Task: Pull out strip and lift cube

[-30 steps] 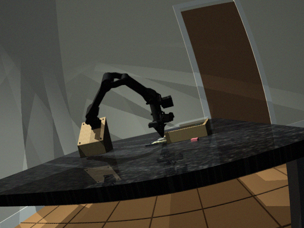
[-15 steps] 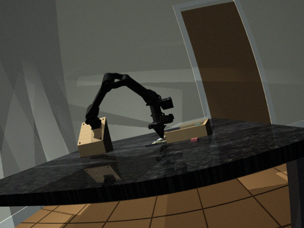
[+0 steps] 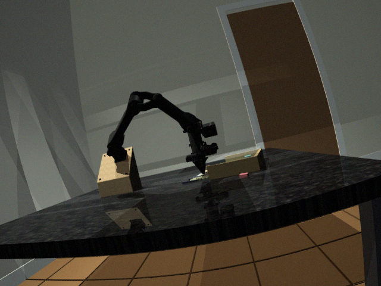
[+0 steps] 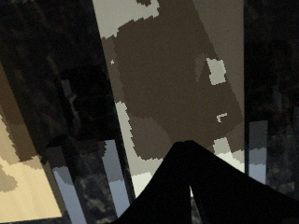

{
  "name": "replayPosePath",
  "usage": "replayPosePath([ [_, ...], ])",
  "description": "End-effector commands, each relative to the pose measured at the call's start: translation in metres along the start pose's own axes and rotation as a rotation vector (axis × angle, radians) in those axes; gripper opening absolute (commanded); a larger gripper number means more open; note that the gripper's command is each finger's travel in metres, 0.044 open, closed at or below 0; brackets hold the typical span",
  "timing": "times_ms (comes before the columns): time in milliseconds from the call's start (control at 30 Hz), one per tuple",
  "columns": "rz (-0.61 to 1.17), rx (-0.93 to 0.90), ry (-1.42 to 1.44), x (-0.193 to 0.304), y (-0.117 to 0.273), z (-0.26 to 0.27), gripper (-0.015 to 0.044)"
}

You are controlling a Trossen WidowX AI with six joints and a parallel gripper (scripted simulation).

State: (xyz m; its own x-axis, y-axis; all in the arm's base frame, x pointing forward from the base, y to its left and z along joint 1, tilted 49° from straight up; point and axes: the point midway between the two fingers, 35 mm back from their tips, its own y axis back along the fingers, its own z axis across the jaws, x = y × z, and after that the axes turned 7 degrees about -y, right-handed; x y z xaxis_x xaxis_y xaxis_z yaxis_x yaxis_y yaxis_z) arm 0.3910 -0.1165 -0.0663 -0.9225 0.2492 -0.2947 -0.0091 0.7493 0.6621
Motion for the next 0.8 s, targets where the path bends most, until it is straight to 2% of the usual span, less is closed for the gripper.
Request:
replayPosePath([
  [0, 0.000, 0.004, 0.007, 0.0005, -0.0010, -0.0002, 0.0000],
  [767, 0.000, 0.004, 0.007, 0.0005, -0.0033, -0.0002, 0.0000],
])
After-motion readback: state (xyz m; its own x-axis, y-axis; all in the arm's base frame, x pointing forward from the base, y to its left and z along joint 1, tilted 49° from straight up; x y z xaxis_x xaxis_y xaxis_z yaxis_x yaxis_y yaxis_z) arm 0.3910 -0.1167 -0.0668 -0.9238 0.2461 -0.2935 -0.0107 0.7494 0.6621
